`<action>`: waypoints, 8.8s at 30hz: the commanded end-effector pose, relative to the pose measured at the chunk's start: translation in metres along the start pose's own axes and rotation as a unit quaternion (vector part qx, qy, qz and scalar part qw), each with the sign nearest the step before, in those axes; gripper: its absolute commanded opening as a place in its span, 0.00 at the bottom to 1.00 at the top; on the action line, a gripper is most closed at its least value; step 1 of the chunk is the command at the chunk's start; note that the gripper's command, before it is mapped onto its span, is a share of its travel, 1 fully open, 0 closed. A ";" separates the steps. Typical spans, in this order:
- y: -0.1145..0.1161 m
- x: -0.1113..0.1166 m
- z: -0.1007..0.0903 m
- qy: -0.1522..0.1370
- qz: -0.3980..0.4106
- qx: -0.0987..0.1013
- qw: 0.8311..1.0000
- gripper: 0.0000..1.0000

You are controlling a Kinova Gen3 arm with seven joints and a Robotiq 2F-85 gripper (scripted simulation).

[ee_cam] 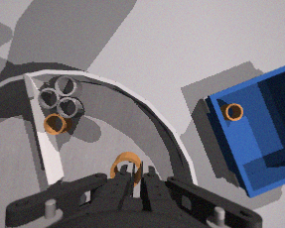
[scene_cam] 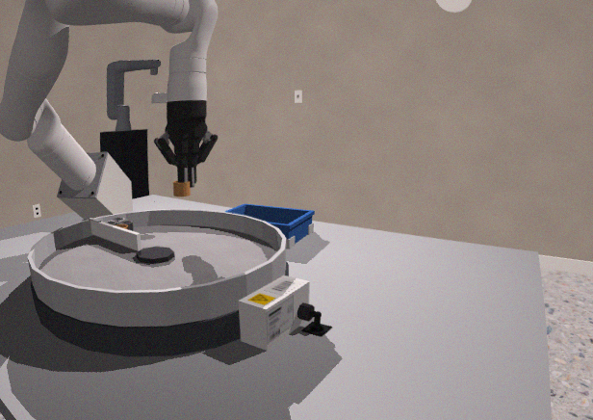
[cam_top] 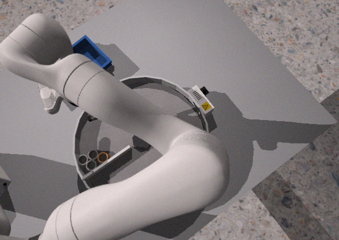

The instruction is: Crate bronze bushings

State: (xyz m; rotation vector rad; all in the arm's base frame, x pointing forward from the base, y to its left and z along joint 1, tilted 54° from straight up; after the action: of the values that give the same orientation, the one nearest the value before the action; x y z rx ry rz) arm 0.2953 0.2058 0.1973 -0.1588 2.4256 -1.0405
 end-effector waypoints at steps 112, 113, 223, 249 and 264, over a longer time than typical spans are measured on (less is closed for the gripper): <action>0.212 -0.066 0.067 0.000 -0.005 -0.001 1.000 0.00; 0.212 -0.066 0.067 0.000 -0.005 -0.001 1.000 0.00; 0.212 -0.066 0.118 0.000 -0.005 -0.001 1.000 0.00; 0.212 -0.066 0.121 0.000 -0.005 -0.001 1.000 0.16; 0.212 -0.066 0.121 0.000 -0.005 -0.001 1.000 0.16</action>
State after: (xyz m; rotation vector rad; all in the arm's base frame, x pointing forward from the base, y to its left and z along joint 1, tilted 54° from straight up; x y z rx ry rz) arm 0.4291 0.2943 0.0014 -0.1704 2.4283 -1.0449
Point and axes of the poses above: the point where the finger pads meet when closed, its own z axis out along the fingers, its own y axis across the jaws, x = y × z, the point moved 9 cm from there along -z, back along the fingers, and after that the axes turned 14 degrees about -z, right-handed, at the moved point
